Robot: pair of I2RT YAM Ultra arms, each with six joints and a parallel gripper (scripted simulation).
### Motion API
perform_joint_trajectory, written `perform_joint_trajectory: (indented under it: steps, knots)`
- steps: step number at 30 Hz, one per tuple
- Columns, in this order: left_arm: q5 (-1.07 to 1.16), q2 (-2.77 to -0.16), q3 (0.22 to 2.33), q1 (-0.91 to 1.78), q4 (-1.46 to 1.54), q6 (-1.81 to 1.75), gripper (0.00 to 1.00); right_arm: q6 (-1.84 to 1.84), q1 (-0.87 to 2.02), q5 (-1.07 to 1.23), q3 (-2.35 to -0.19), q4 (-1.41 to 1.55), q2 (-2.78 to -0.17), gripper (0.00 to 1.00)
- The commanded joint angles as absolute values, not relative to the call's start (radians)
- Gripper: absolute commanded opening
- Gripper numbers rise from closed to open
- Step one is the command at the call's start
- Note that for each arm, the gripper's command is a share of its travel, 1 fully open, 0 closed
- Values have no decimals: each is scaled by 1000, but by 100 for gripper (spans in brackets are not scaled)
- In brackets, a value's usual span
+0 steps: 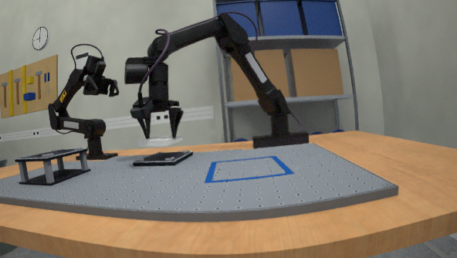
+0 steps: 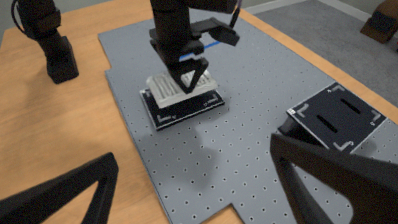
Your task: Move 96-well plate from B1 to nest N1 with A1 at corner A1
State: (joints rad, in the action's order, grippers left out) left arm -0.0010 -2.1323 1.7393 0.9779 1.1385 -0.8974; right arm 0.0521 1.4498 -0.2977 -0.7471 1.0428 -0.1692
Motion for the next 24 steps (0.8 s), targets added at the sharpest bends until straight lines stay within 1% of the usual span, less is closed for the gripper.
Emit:
perform_joint_trajectory:
  steps: [1, 24]
  knots:
    - [-20, -2147, 1714, 968, 1116, -891, 77, 58, 1460, -307, -737, 1064, -156, 100]
    - [-29, -2171, 1737, 981, 1140, -905, 77, 59, 1461, -307, -737, 1064, -156, 100]
